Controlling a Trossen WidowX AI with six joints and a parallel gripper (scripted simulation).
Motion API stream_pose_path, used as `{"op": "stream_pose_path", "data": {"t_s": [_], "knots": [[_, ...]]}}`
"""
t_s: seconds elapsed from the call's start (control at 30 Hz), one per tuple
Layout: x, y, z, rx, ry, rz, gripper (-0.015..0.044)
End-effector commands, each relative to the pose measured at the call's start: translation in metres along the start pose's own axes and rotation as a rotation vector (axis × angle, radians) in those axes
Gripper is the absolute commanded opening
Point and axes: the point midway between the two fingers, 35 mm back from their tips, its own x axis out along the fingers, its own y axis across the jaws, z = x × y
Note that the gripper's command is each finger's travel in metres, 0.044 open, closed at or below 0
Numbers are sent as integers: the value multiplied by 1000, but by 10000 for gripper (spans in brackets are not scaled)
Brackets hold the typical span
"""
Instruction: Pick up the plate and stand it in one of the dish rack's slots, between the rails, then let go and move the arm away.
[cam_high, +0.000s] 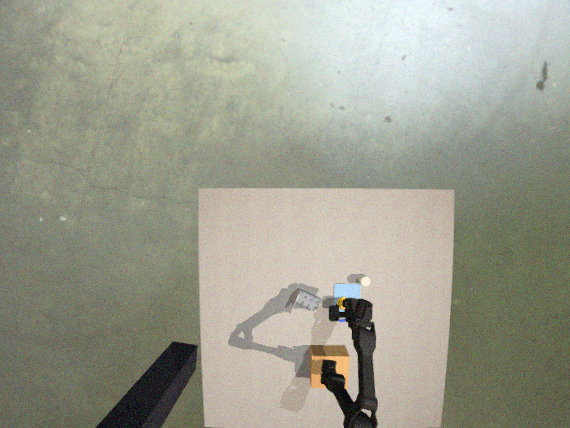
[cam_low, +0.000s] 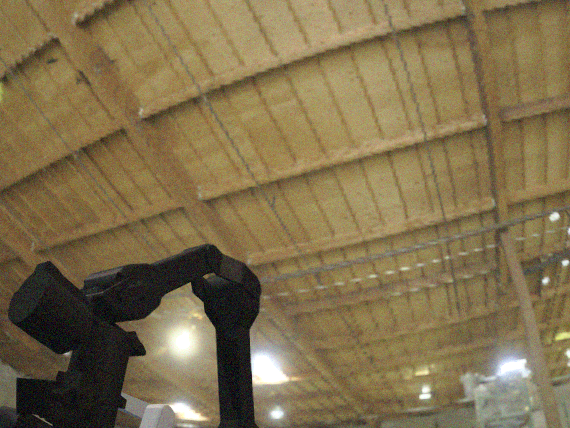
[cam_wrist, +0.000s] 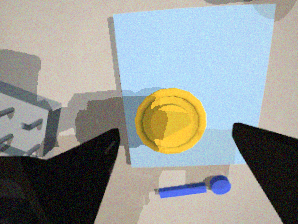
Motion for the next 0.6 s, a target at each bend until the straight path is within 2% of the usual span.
{"op": "stream_pose_path", "data": {"t_s": [0.0, 0.57], "knots": [[11, 1, -3, 1, 11, 7, 400], [37, 1, -6, 3, 11, 7, 400]]}}
